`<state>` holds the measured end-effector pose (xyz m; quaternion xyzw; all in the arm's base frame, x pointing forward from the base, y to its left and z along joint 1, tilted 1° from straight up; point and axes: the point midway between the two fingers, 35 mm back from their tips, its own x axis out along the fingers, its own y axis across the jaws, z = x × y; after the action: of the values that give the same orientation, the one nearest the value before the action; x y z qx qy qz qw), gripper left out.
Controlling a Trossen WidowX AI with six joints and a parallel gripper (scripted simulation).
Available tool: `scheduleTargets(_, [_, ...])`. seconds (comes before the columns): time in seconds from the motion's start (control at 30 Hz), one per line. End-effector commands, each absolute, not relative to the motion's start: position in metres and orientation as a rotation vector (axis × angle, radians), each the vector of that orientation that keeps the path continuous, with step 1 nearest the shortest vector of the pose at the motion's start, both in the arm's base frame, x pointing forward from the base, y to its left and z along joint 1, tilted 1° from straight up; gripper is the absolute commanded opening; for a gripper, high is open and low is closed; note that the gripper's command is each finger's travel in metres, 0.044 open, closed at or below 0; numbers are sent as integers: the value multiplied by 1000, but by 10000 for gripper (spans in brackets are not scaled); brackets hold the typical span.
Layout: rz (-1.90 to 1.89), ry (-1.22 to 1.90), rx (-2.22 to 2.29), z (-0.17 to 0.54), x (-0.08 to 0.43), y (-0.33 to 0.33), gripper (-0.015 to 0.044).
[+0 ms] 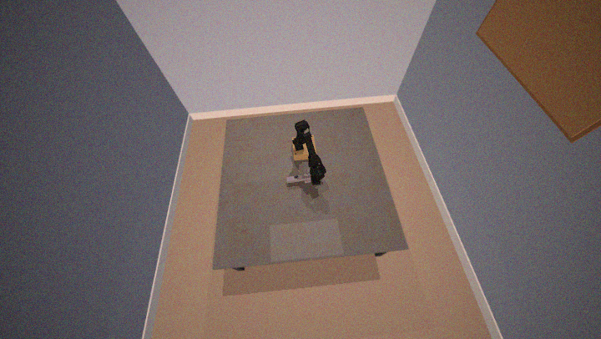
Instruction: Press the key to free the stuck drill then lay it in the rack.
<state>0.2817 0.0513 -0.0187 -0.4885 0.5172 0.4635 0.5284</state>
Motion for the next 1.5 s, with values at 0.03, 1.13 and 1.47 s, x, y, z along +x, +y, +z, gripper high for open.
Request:
scheduleTargets(0.03, [1106,1235,-1168,-19,282,51,0])
scheduleTargets(1.13, [1113,1238,-1169,-17,286,92,0])
scheduleTargets(1.47, [1120,1243,-1172,-19,284,92,158])
